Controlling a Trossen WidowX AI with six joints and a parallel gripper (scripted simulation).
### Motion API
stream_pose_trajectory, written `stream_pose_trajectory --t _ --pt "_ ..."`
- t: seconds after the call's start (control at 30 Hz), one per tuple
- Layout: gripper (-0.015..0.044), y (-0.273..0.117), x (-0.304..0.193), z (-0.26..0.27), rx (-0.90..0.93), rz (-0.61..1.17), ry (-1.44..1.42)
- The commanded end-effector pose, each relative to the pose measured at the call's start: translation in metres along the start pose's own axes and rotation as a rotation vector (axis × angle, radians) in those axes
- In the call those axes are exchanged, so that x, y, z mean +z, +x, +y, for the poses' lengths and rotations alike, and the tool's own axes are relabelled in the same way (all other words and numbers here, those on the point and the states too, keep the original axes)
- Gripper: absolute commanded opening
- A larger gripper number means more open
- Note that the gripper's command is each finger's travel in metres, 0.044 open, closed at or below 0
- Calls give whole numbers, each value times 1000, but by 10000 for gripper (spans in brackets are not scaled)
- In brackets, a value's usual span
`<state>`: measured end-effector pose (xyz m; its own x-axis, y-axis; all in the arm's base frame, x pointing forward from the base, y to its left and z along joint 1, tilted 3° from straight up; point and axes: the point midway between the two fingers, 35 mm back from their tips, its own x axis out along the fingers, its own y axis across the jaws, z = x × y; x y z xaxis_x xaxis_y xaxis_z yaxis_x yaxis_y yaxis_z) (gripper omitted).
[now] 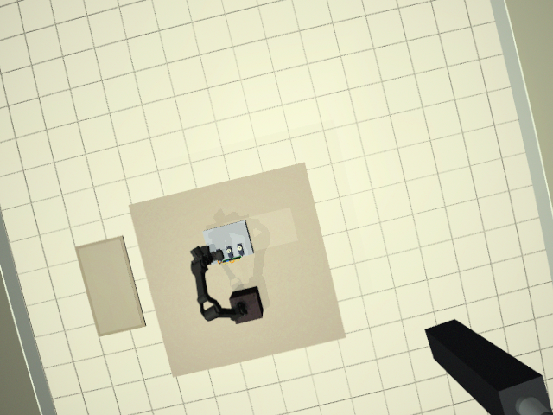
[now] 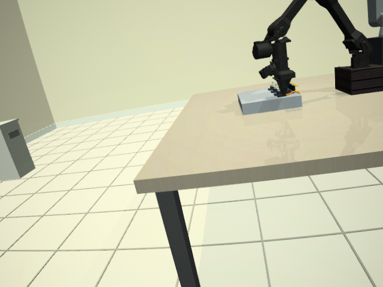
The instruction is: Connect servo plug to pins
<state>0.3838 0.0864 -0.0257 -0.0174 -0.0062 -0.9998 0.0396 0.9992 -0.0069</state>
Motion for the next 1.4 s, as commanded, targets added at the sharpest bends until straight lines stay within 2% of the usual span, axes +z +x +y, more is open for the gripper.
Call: stream_pose_trajectory --t 0.0,0.07,0.27,0.6,0.87,1.37 --pt "89 5 -1 -1 -4 4 6" --pt "36 5 -1 -1 -4 4 6" --pt "0 4 -1 -1 -4 4 6" --pt "0 -52 -1 0 -4 3 6" --pt "0 -55 -8 -7 -4 4 7" --pt "0 -63 -55 -43 -7 7 14"
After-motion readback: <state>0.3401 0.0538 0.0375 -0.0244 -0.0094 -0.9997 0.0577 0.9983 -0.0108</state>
